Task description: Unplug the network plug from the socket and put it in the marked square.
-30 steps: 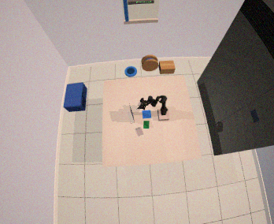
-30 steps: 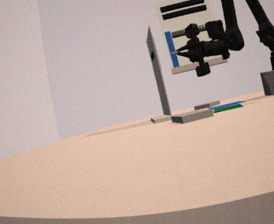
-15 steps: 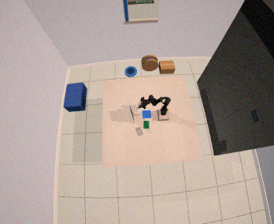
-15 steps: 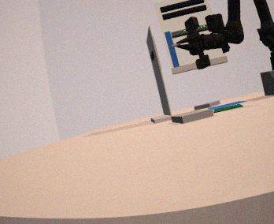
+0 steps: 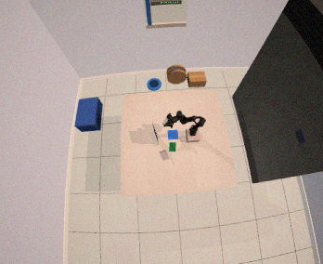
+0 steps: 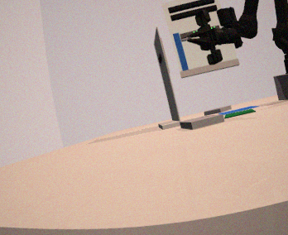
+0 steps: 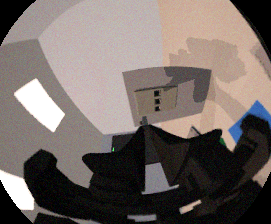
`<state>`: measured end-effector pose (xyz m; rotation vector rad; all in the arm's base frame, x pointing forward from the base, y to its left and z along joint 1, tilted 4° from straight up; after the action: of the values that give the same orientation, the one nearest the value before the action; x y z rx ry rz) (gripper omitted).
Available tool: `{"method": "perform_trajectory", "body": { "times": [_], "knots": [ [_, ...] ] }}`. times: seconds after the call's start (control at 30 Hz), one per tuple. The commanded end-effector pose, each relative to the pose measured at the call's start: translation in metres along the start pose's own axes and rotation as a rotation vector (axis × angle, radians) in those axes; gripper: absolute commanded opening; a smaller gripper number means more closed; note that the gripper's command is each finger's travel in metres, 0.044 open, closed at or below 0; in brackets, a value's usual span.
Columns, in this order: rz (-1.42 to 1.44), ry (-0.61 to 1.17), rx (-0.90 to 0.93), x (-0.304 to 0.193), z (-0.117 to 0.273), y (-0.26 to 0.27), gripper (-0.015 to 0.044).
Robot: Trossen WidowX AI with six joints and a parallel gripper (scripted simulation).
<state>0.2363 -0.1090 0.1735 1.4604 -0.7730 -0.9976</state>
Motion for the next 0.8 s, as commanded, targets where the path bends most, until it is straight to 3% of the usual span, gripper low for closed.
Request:
{"method": "perform_trajectory", "body": {
  "times": [0.0,0.77],
  "knots": [
    [0.007,0.006,-0.001,-0.003,0.003,0.006,0.0],
    [-0.407,-0.253,-0.18,-0.02,-0.031,-0.027,0.0]
  ]
}}
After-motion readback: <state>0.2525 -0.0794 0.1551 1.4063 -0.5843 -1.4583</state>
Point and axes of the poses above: the point midway between the two fingers, 35 mm back from their tips, its own z axis back along the fingers, its own y axis across the jaws, x = y × z, the point moved 7 cm from there along z, back along the fingers, and after that the axes turned 5 degrees about -z, right-handed, at the moved point
